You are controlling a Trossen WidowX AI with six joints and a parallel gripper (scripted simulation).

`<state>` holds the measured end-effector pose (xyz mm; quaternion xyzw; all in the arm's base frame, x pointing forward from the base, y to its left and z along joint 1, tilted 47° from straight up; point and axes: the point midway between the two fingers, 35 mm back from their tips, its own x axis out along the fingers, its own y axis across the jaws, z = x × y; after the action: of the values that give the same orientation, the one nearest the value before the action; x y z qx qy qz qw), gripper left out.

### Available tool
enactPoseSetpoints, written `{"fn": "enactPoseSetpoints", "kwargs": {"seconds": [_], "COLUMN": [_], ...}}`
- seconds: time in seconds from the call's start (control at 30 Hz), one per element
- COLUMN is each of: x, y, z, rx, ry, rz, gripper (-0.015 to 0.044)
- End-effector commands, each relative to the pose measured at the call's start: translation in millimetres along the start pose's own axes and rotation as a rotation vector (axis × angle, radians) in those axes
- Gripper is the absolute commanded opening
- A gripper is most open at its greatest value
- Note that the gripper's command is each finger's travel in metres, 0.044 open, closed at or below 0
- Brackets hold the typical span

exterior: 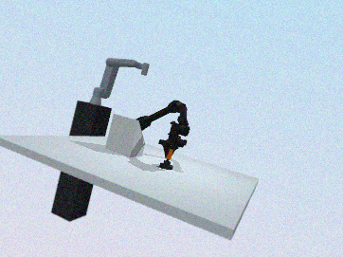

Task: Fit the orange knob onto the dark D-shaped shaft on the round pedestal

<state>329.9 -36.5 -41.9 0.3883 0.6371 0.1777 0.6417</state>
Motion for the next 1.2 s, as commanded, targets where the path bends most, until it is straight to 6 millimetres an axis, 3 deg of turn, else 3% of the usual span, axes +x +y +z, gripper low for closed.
{"fn": "enactPoseSetpoints", "kwargs": {"seconds": [0.0, 1.0, 1.17], "x": [-4.0, -3.7, -4.2], "y": [0.5, 1.1, 1.5], "z": [0.0, 0.5, 1.1], "rx": [-0.001, -0.001, 0.123], "ry": [-0.007, -0.007, -0.007], "rz": [-0.003, -0.003, -0.003], "gripper": [0.0000, 0.0000, 0.0000]}}
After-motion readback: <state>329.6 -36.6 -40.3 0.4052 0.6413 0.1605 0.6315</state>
